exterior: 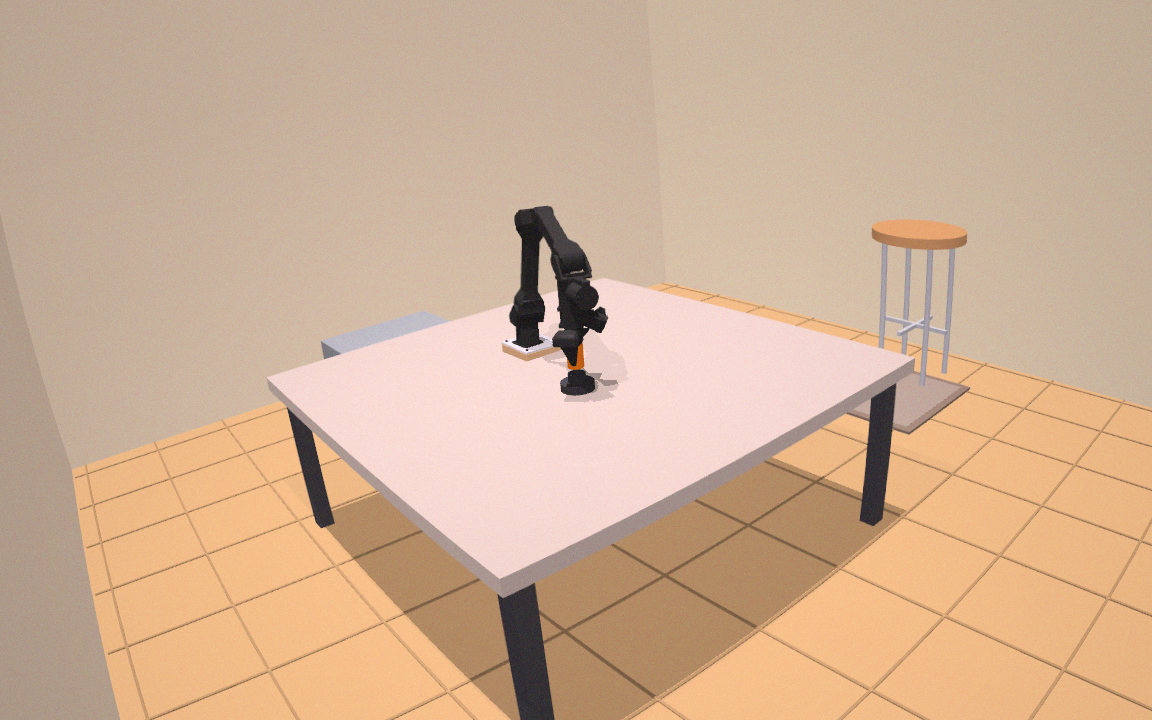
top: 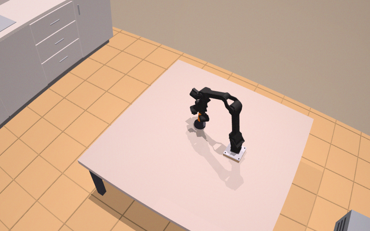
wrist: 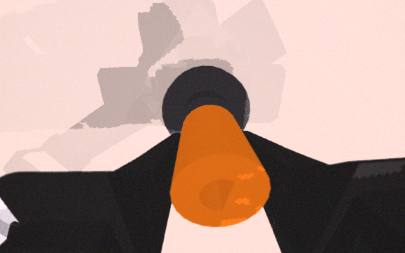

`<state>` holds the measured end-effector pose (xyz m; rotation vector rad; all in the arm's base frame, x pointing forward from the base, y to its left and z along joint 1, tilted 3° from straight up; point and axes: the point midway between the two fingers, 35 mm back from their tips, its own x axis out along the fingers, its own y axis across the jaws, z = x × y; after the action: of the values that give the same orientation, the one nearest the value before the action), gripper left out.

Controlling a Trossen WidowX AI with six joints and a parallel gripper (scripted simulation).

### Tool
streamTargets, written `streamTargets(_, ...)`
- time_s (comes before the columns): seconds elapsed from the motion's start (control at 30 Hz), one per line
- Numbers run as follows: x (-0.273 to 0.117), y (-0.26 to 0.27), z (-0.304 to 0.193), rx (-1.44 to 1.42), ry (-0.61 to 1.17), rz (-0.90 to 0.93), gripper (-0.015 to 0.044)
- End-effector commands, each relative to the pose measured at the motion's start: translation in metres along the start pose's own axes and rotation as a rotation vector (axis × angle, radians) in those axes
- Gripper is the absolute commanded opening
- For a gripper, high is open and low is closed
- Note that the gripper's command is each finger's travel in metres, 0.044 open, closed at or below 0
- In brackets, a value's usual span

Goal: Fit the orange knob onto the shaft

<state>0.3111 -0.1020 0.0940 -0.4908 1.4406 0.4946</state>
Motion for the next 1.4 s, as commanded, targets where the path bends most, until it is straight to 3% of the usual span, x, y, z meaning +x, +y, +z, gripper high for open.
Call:
streamTargets(0.0, 0.001, 0.0, 0.0, -0.006, -0.001, 0.001, 0.0)
streamTargets(1.37, 0.016, 0.002, -0.001, -0.01, -0.001, 0.001, 0.0)
